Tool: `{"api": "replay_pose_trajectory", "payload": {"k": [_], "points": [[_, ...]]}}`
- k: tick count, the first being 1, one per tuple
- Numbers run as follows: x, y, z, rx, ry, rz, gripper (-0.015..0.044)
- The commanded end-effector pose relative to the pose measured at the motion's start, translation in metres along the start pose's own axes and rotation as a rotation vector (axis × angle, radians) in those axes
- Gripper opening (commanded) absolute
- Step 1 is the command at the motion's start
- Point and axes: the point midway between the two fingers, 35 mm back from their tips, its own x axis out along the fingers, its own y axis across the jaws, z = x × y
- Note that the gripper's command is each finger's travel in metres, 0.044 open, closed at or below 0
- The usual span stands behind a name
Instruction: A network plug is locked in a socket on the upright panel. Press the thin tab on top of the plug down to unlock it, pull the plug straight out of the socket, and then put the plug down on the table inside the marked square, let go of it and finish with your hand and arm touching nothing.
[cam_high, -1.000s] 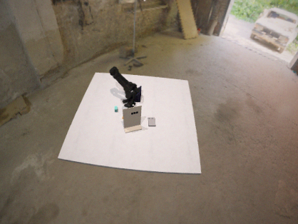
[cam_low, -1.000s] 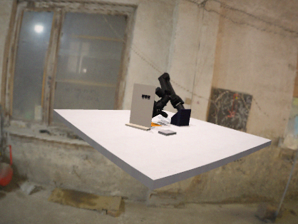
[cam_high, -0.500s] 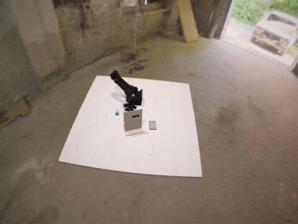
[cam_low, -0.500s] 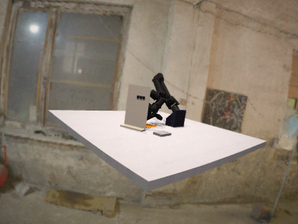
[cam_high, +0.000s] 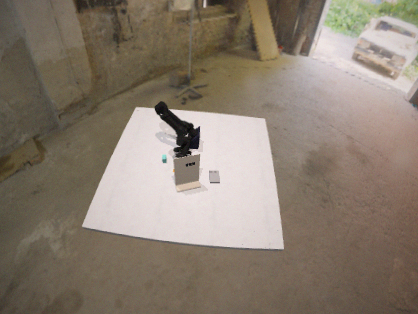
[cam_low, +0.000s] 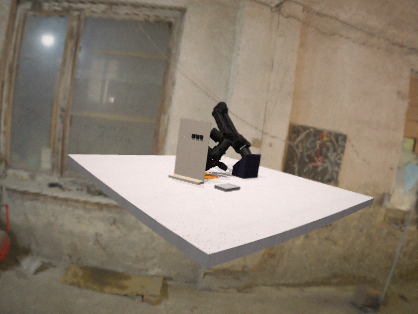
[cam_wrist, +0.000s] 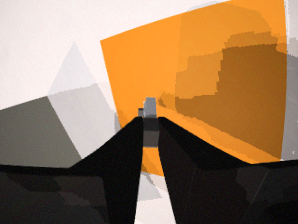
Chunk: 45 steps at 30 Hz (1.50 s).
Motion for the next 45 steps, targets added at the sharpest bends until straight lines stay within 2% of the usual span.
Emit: {"api": "replay_pose_trajectory", "payload": {"k": [1,26,32,45], "points": [[0.0022,-0.0056,-0.0003,-0.014,0.004,-0.006,0.0000],[0.0065,-0.0052,0.0037,-0.006,-0.002,-0.002,0.0000],[0.0065,-0.0052,0.0037,-0.006,-0.002,-0.002,0.0156],[0.0013,-0.0050,0.0026,-0.007,0.001,-0.004,0.0156]]}}
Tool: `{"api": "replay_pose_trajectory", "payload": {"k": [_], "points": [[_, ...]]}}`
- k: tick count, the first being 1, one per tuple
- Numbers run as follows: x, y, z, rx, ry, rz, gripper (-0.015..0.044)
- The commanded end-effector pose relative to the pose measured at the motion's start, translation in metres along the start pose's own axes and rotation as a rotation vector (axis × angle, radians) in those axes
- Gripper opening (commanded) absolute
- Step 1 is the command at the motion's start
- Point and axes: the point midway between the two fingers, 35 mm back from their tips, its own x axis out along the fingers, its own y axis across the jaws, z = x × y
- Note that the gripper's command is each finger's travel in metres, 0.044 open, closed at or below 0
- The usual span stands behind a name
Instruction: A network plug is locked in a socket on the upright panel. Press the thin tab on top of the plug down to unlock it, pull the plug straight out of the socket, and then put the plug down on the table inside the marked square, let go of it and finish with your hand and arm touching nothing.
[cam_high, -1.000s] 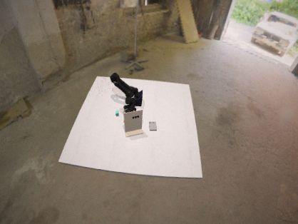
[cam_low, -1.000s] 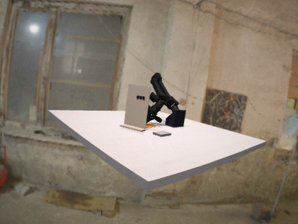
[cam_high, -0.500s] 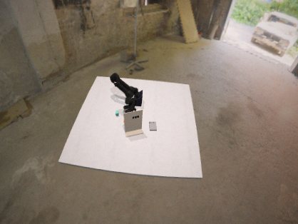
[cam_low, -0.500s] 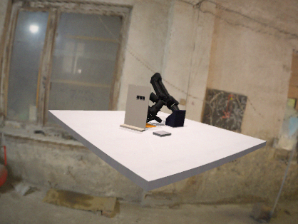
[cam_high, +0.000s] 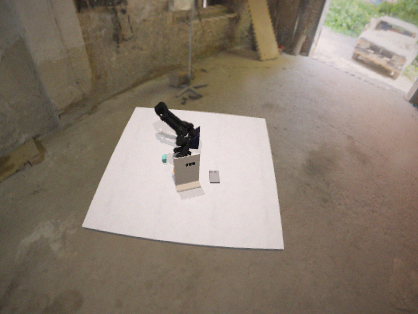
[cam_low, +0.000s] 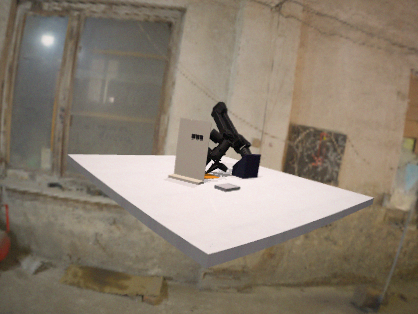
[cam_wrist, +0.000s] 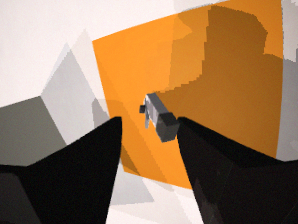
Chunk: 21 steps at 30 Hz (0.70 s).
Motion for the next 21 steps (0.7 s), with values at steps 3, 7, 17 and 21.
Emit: {"api": "replay_pose_trajectory", "payload": {"k": [3,7,17,21], "points": [[-0.004,0.001,0.001,0.009,-0.005,0.000,0.0156],[-0.007,0.001,0.000,0.008,-0.004,-0.001,0.0156],[-0.014,0.001,-0.001,0.006,-0.002,-0.002,0.0156],[-0.017,0.000,-0.001,0.006,-0.002,-0.002,0.0156]]}}
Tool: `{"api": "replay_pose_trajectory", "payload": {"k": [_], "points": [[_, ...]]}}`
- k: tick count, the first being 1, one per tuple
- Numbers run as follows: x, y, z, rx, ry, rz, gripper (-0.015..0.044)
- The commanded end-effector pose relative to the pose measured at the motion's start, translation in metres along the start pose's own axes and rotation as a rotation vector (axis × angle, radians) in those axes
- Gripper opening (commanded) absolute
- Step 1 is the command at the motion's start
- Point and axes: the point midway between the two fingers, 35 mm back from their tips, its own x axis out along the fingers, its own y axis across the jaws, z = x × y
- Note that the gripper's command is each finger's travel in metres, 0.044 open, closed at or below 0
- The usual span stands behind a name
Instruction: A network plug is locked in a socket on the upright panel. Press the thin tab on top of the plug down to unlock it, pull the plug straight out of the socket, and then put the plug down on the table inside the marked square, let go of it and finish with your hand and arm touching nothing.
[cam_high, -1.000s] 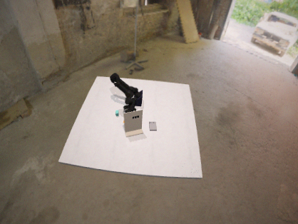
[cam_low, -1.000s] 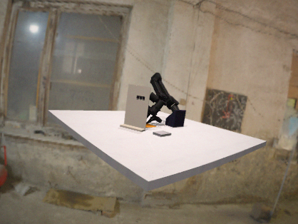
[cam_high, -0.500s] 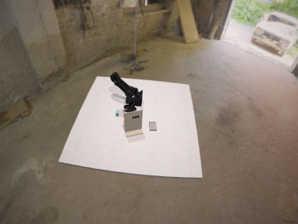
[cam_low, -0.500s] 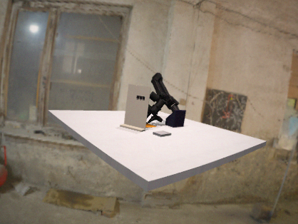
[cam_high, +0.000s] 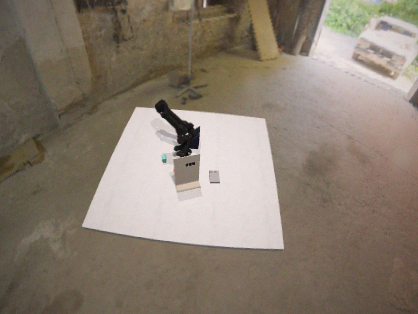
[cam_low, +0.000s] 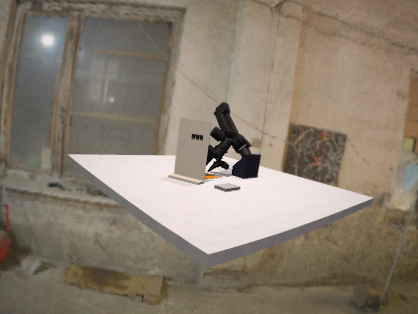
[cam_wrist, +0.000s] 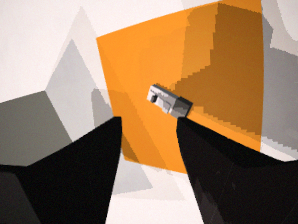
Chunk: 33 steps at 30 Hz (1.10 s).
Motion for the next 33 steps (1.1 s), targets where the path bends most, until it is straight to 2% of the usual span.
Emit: {"api": "replay_pose_trajectory", "payload": {"k": [1,33], "points": [[-0.003,0.000,0.001,0.008,-0.006,0.001,0.0156],[-0.020,0.010,-0.007,0.011,0.009,-0.014,0.0156]]}}
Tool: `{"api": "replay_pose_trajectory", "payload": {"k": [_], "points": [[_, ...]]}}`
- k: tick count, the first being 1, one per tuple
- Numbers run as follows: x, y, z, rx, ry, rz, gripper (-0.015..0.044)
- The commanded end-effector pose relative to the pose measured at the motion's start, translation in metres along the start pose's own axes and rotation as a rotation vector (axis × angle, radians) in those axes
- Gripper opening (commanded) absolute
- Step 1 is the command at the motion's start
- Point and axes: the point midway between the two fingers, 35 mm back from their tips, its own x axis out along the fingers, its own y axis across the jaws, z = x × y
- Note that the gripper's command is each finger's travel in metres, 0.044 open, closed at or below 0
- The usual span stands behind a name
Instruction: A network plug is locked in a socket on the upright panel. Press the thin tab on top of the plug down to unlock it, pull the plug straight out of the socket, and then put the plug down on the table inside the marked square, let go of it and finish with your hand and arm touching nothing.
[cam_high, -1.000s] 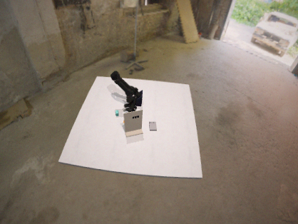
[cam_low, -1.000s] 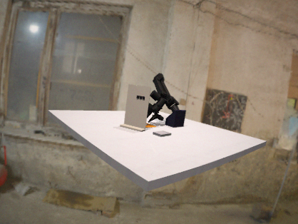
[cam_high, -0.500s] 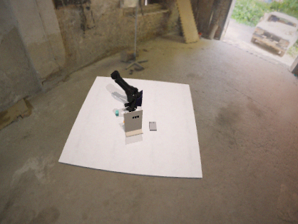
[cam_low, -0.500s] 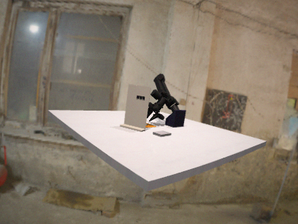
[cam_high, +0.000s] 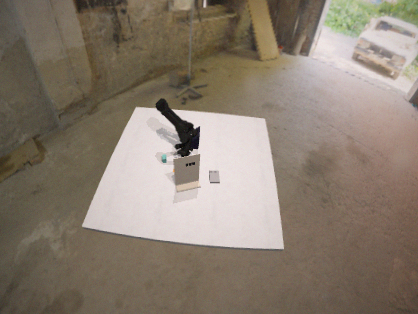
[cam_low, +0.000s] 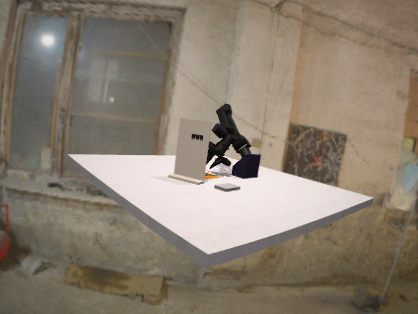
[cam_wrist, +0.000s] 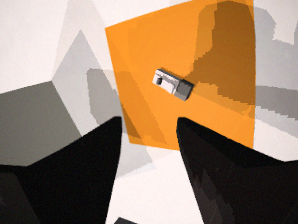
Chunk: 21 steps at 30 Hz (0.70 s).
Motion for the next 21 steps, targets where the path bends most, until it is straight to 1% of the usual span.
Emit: {"api": "replay_pose_trajectory", "payload": {"k": [1,21], "points": [[-0.003,0.004,0.000,0.012,-0.004,0.002,0.0156],[-0.016,0.013,-0.003,0.013,0.001,-0.005,0.0156]]}}
